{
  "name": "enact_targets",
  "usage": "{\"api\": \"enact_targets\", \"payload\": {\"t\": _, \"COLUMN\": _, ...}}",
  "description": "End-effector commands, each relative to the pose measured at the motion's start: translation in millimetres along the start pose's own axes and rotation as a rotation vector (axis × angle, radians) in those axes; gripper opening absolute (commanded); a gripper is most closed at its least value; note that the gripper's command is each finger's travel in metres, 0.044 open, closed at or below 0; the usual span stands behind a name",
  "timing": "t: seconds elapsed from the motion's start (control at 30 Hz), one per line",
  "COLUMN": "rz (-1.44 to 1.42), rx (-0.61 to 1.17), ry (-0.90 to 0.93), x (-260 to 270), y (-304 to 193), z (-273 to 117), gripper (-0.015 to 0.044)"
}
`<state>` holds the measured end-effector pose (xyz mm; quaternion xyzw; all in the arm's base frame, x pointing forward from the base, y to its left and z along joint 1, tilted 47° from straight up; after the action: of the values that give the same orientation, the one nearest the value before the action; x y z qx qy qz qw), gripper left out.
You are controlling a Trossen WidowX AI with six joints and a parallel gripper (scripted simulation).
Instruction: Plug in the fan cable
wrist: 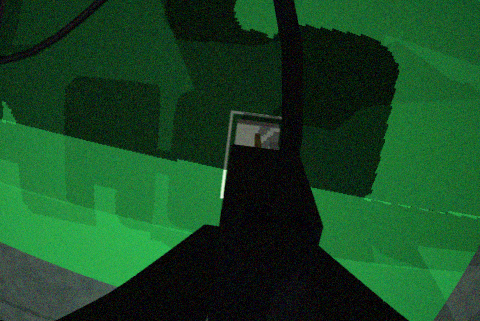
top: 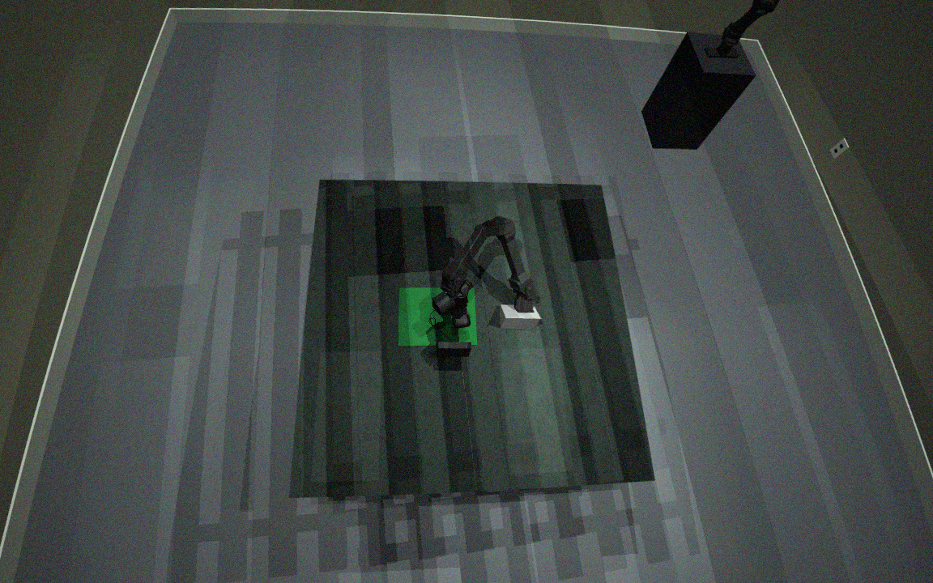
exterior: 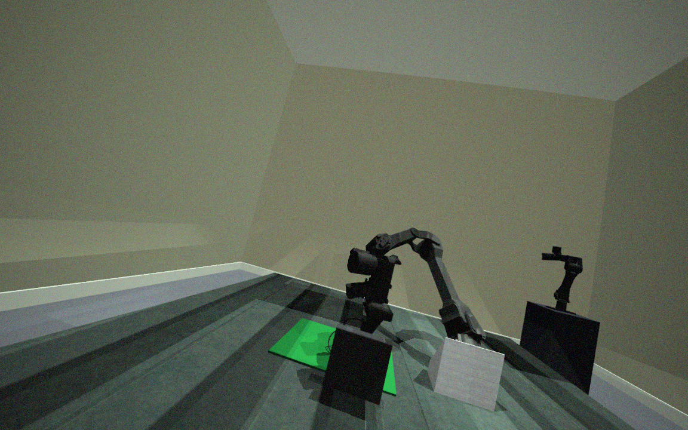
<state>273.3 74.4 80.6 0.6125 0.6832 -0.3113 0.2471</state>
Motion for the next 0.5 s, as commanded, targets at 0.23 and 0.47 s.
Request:
{"api": "enact_targets", "payload": {"t": 0.23, "rz": -0.003, "rx": 0.005, "ry": 0.001, "x": 1.8, "y": -3.9, "z": -0.4, "gripper": 0.0}}
{"api": "enact_targets", "payload": {"t": 0.47, "rz": -0.003, "rx": 0.005, "ry": 0.001, "x": 1.4, "y": -4.9, "z": -0.5, "gripper": 0.0}}
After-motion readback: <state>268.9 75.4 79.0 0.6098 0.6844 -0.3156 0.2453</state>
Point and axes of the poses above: the point midway between the two fingers, 35 mm back from their tips, its own z axis out along the fingers, its own x axis across the jaws, y = z × x, the point moved 9 cm from there along -z, back along the fingers, and after that the axes turned 1 degree about -z, right-handed, at the moved point
